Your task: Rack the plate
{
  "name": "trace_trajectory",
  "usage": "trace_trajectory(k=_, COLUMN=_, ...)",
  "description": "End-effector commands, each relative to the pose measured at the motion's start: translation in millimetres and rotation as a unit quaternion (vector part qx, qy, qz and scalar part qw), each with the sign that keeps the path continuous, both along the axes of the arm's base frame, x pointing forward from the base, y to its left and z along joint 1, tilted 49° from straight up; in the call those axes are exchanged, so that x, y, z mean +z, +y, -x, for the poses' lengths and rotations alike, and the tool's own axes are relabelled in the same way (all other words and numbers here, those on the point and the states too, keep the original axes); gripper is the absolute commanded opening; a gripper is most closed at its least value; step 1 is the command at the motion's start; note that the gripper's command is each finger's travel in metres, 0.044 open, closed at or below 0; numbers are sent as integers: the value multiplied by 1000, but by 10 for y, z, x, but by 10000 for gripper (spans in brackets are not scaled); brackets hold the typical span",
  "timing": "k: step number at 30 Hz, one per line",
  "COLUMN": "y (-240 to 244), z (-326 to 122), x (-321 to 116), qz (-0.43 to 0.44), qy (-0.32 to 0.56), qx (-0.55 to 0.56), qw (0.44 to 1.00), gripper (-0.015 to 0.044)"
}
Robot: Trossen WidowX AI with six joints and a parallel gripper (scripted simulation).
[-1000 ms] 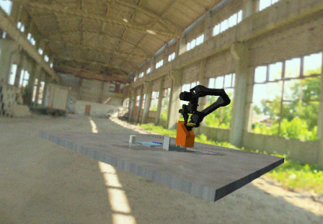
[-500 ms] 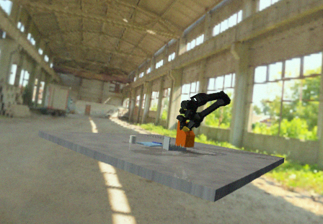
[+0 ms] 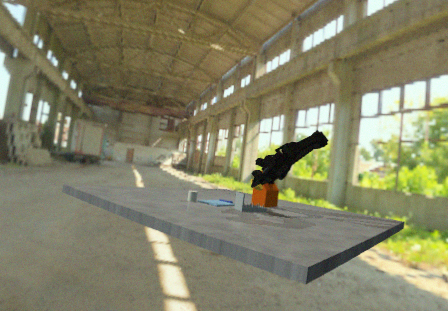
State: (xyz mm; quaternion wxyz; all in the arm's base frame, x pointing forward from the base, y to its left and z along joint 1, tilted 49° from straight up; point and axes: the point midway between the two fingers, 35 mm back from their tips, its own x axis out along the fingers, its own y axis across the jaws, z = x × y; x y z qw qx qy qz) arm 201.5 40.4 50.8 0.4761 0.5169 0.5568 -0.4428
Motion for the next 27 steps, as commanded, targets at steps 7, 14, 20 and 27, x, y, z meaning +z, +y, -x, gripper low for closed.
trace_trajectory(k=7, y=36, z=-100, x=-163, qz=91, qy=-68, qx=58, qw=992, gripper=0)
trace_trajectory(k=14, y=75, z=-187, x=-224, qz=148, qy=-123, qx=90, qw=977, gripper=0)
trace_trajectory(k=20, y=125, z=-258, x=-244, qz=190, qy=-174, qx=112, qw=960, gripper=0)
trace_trajectory(k=27, y=202, z=-324, x=-229, qz=232, qy=-237, qx=131, qw=934, gripper=0)
